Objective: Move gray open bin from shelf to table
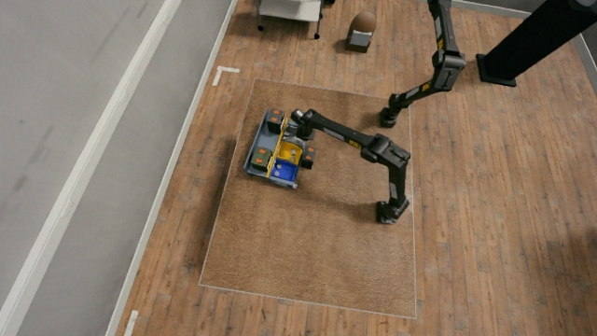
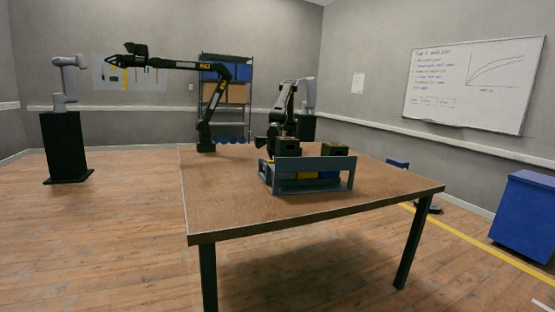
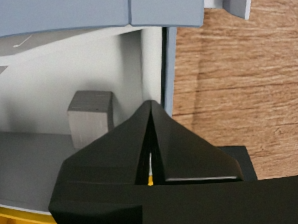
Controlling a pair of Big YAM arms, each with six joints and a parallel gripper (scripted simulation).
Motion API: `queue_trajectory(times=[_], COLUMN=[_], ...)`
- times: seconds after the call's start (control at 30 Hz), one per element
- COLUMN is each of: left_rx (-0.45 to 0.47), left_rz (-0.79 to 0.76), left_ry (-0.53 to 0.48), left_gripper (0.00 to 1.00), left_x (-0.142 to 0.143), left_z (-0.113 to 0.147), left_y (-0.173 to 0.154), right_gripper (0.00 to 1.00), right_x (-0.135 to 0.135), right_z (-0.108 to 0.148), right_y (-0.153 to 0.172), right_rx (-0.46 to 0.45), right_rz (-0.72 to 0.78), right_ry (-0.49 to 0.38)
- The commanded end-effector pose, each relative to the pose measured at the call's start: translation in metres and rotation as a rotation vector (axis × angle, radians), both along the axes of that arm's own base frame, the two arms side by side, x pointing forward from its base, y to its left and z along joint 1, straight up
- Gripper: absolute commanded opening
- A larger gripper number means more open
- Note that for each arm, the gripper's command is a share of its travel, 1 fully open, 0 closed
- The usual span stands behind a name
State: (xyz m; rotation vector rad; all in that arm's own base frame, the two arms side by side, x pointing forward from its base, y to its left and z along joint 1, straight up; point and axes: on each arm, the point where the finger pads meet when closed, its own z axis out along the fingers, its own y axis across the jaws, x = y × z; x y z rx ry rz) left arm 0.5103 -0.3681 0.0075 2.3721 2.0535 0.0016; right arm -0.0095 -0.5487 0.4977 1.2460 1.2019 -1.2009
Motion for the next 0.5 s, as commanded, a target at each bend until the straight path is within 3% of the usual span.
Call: queue_trajectory(times=[0.0, 0.47], left_rx=[0.016, 0.017], left_rz=[0.003, 0.003], left_ry=[0.021, 0.023], left_gripper=[0.00, 0.00], left_x=[0.0102, 0.0102], left_z=[-0.0336, -0.0359], left_y=[-0.0035, -0.0031], right_gripper=[1.00, 1.00], right_x=[-0.0043, -0.0043], right_z=[0.0028, 0.0028], right_y=[0.0040, 0.0040], right_rx=[-0.020, -0.020], right_rz=[-0.006, -0.006], right_ry=[0.018, 0.018])
